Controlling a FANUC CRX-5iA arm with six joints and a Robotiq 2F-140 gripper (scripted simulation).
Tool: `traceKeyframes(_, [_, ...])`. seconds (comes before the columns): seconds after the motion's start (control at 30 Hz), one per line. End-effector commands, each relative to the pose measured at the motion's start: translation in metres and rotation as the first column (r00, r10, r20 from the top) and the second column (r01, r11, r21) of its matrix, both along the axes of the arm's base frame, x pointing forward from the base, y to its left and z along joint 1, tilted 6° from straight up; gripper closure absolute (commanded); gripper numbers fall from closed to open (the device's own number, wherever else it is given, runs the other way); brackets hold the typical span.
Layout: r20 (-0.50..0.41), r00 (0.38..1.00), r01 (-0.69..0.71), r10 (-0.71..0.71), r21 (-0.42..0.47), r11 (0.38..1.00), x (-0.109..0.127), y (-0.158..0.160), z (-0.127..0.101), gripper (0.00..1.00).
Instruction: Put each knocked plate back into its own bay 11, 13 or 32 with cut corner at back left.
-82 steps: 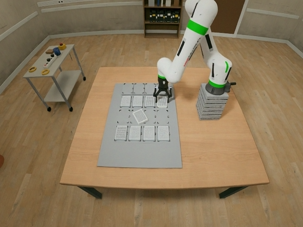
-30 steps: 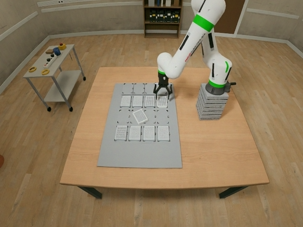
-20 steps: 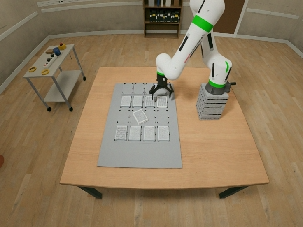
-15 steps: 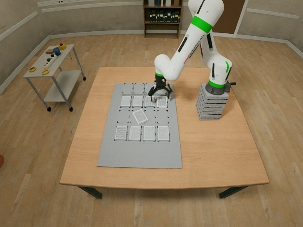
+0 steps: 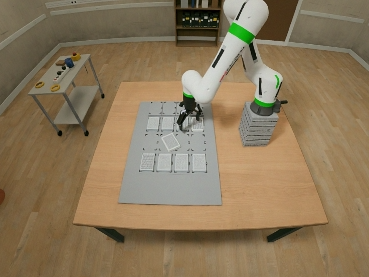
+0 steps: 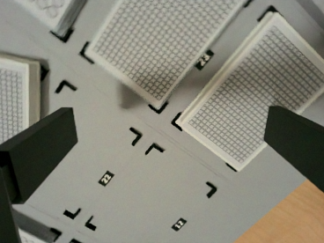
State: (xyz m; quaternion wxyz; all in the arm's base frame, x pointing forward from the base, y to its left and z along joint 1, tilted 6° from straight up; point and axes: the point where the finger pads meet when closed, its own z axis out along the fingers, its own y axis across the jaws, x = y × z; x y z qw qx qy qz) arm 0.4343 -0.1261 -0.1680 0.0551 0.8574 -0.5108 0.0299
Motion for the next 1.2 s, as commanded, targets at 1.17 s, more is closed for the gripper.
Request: traceKeyframes(1.17, [-0.100,0.373,-0.919,0.922,0.098,0.382,0.121,0.075,-0.016,0.00])
